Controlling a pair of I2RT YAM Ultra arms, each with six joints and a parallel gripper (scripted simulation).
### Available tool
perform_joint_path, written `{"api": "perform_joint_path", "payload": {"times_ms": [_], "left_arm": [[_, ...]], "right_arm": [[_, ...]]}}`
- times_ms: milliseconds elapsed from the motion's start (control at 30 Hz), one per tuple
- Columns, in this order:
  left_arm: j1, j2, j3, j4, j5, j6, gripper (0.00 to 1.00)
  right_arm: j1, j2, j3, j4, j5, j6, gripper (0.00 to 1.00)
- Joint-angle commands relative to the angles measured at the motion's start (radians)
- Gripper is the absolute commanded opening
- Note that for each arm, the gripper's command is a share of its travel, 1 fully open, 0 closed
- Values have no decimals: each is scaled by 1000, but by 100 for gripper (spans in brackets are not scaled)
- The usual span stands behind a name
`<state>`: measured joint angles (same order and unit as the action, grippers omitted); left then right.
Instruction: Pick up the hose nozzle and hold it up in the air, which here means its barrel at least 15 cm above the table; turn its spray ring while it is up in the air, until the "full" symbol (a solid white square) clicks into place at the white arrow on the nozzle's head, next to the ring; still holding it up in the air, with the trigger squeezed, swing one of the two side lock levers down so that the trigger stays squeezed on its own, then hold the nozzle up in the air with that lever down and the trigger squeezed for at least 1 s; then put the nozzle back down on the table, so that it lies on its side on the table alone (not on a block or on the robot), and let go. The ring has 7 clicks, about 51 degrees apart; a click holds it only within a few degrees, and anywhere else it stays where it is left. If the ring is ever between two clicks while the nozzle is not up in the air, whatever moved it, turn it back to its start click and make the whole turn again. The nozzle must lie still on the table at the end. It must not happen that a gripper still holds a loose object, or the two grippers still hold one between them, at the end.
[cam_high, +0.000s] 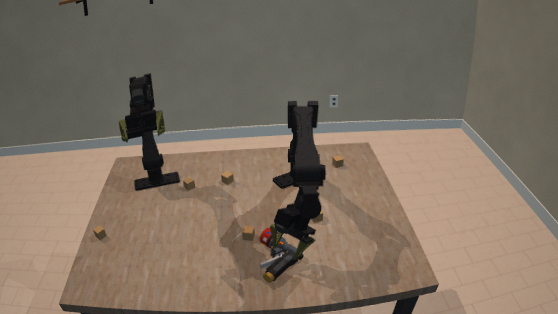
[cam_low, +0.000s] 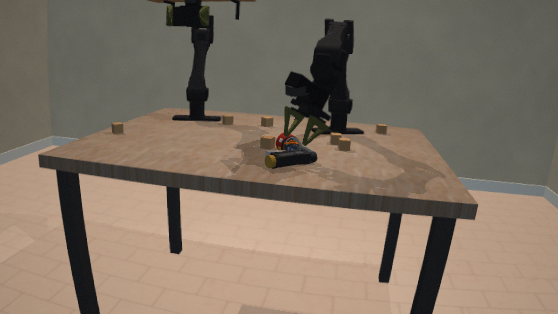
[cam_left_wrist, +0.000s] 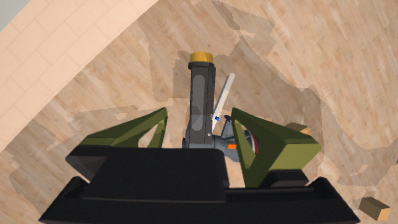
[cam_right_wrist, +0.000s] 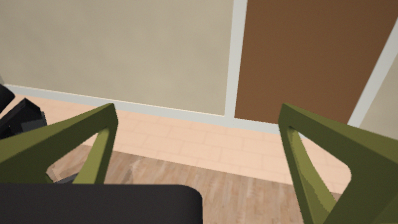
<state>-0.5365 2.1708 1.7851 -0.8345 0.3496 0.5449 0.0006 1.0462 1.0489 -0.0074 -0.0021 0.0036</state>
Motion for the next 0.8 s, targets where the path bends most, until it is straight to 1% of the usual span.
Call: {"api": "perform_joint_path", "payload": {"times_ms": [0, 67, 133, 167, 300, 333, 367, 433, 567, 600, 667, 733, 767], "left_arm": [[-23, 21, 47, -51, 33, 28, 78], [-28, 27, 54, -54, 35, 30, 78], [-13, 6, 57, -48, 31, 26, 78], [-34, 43, 56, -46, 30, 22, 78], [-37, 32, 52, -48, 30, 22, 78], [-18, 22, 53, -47, 30, 22, 78], [-36, 51, 55, 4, 29, 9, 78], [-42, 51, 7, 13, 27, 7, 78], [-44, 58, 17, 31, 25, 1, 78], [-46, 55, 2, 36, 25, 0, 78], [-48, 62, 27, 47, 17, -3, 78], [-51, 75, -8, 57, 11, -5, 78], [-52, 81, 13, 58, 8, -7, 78]], "right_arm": [[-7, -1, 25, -5, 4, -5, 100], [-7, -1, 25, -5, 4, -5, 100], [-7, -1, 25, -5, 4, -5, 100], [-7, -1, 25, -5, 4, -5, 100], [-7, -1, 25, -5, 4, -5, 100], [-7, -1, 25, -5, 4, -5, 100], [-7, -1, 25, -5, 4, -5, 100], [-7, -1, 25, -5, 4, -5, 100], [-7, -1, 25, -5, 4, -5, 100], [-7, -1, 25, -5, 4, -5, 100], [-7, -1, 25, -5, 4, -5, 100], [-7, -1, 25, -5, 4, -5, 100], [-7, -1, 25, -5, 4, -5, 100]]}}
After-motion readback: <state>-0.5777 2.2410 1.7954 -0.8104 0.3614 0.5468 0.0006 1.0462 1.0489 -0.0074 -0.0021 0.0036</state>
